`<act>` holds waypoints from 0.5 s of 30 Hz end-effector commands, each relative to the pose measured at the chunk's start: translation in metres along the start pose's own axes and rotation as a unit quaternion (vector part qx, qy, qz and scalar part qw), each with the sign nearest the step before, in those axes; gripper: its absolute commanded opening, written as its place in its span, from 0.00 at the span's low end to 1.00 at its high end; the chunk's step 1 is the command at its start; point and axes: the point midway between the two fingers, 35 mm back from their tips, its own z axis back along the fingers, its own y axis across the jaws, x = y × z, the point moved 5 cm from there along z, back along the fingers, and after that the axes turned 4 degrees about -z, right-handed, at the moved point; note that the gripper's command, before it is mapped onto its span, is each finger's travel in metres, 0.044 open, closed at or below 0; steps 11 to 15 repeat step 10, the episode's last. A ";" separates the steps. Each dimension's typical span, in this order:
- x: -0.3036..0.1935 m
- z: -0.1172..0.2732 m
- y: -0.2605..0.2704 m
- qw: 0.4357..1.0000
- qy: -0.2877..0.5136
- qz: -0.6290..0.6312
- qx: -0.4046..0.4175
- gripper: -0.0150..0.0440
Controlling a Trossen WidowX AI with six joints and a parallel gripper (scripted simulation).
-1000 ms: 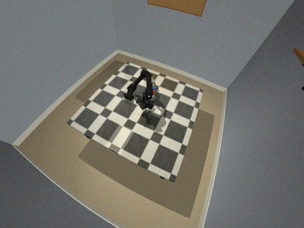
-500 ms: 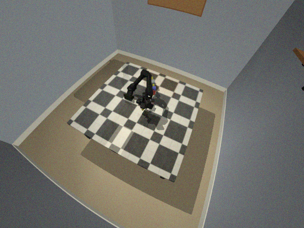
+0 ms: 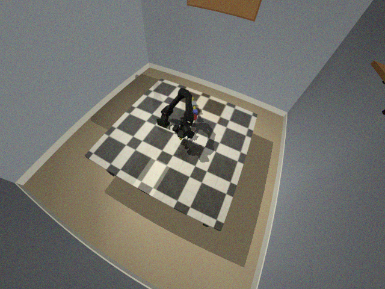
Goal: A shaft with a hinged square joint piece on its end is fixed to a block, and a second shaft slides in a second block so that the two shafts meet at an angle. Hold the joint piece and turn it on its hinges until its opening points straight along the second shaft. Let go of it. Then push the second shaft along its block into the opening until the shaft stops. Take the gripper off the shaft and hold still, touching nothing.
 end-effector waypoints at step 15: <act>0.000 0.039 -0.001 1.000 0.003 -0.001 0.001 1.00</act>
